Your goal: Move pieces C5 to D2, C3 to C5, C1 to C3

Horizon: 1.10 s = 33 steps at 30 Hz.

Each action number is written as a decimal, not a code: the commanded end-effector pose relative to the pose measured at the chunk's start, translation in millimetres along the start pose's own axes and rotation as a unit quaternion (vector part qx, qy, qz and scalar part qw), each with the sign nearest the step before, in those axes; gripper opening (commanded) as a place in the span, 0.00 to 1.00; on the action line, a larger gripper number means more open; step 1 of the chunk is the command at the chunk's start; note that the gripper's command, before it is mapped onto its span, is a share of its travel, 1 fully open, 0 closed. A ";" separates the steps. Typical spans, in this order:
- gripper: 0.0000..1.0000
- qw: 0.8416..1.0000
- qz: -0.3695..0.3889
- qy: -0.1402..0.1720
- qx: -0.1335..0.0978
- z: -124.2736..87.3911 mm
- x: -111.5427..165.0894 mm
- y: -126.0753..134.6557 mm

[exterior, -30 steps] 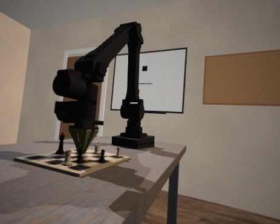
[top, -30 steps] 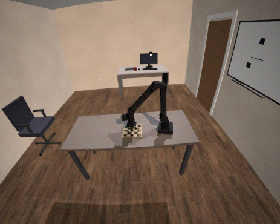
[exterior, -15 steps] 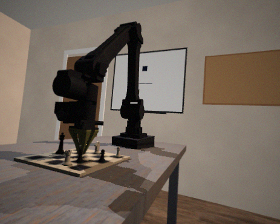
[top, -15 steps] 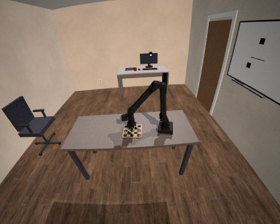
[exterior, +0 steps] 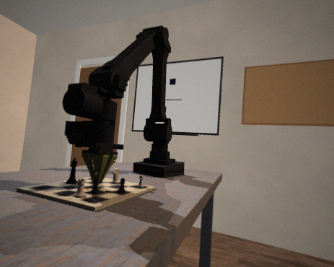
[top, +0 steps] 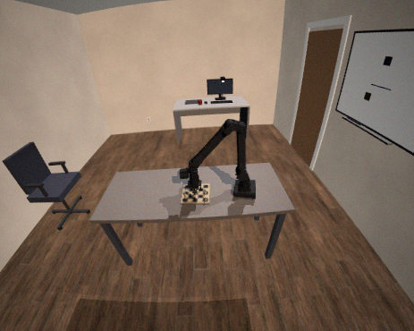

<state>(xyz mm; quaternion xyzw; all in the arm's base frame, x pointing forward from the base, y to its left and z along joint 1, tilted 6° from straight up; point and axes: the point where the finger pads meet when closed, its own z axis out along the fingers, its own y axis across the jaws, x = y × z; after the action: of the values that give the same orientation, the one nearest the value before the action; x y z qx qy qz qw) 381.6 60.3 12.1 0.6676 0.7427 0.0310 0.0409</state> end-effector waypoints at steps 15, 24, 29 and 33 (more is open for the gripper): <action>0.06 1.000 -0.011 0.000 -0.005 0.1 2.2 5.2; 0.25 1.000 -0.011 0.000 -0.005 0.2 2.2 5.2; 0.32 1.000 -0.011 0.000 -0.005 0.2 2.2 5.2; 0.32 1.000 -0.011 0.000 -0.005 0.2 2.2 5.2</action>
<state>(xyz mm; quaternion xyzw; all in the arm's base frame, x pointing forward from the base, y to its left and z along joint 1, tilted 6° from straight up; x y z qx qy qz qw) 381.6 60.3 12.1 0.6676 0.7428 0.0310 0.0409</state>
